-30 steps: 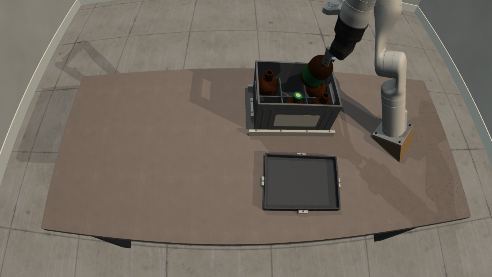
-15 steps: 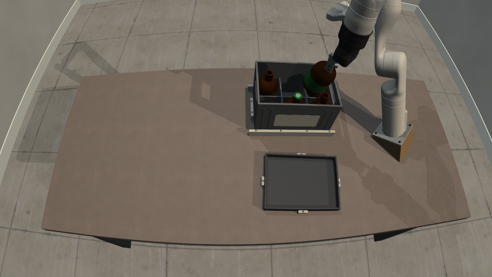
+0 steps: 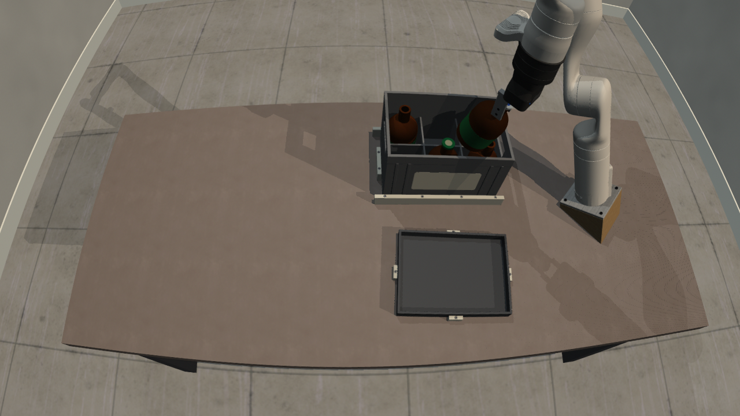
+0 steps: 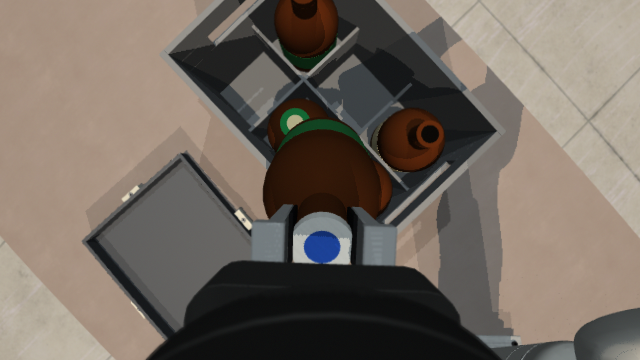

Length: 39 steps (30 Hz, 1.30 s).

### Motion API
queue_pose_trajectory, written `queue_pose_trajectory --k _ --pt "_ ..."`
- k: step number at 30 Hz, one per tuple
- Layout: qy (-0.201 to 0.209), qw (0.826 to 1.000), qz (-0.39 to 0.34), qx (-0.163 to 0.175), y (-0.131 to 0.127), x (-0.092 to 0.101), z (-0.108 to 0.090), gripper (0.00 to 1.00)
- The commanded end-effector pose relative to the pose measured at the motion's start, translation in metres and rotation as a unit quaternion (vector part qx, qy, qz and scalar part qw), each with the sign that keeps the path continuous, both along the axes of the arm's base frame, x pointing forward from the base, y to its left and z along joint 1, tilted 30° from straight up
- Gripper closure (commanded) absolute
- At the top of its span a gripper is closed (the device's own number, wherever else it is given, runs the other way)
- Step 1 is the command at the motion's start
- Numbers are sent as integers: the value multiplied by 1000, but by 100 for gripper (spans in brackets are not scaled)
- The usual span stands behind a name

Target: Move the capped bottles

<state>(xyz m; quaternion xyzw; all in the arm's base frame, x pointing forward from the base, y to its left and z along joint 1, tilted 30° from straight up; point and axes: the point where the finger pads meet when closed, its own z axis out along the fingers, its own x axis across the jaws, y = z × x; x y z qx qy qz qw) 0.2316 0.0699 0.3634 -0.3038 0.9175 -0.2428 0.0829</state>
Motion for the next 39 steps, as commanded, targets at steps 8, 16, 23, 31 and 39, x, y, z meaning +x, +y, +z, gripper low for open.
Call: queue_pose_trajectory --k 8,16,23,31,39 --pt "4 1000 2 -4 18 4 -9 100" --pt "2 1000 2 -2 28 6 -11 100" --pt "3 1000 2 -3 40 9 -17 100" --pt "2 1000 2 -1 49 10 -20 100" --pt "3 1000 2 -3 64 13 -27 100"
